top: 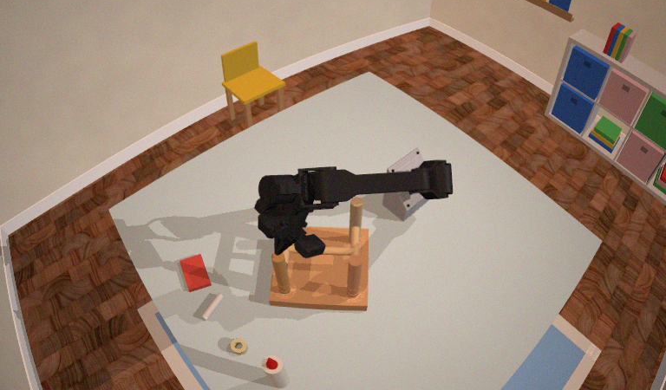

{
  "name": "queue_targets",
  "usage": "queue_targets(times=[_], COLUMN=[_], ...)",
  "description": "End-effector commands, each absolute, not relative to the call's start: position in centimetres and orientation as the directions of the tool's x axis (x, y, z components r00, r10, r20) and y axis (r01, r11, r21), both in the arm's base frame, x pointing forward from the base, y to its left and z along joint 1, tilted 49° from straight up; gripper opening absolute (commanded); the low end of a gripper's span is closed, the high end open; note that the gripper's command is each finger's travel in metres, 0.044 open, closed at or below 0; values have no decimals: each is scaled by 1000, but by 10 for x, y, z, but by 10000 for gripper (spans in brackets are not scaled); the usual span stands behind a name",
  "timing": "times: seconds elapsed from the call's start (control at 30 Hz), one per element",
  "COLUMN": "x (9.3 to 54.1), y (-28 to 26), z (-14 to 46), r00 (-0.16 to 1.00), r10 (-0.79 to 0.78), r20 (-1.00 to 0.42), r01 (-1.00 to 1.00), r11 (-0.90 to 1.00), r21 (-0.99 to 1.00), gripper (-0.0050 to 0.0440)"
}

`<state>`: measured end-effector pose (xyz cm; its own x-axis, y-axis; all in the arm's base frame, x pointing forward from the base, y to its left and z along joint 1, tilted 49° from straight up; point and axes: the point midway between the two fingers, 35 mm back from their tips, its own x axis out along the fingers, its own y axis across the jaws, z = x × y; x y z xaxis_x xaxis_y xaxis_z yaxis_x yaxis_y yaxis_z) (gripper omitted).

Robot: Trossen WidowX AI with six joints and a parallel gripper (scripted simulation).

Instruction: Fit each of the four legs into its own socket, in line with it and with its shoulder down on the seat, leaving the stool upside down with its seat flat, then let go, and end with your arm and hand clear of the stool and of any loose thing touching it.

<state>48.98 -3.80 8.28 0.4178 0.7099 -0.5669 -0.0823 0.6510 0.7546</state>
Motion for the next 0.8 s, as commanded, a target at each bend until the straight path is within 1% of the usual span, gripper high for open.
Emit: queue_targets(times=[0.0,0.77], x=[489,488], y=[-31,-26], z=[78,74], r00=[410,410], r10=[712,712], r20=[-570,-570], r01=[-80,-80], r11=[650,650], r21=[755,755], gripper=[0,0])
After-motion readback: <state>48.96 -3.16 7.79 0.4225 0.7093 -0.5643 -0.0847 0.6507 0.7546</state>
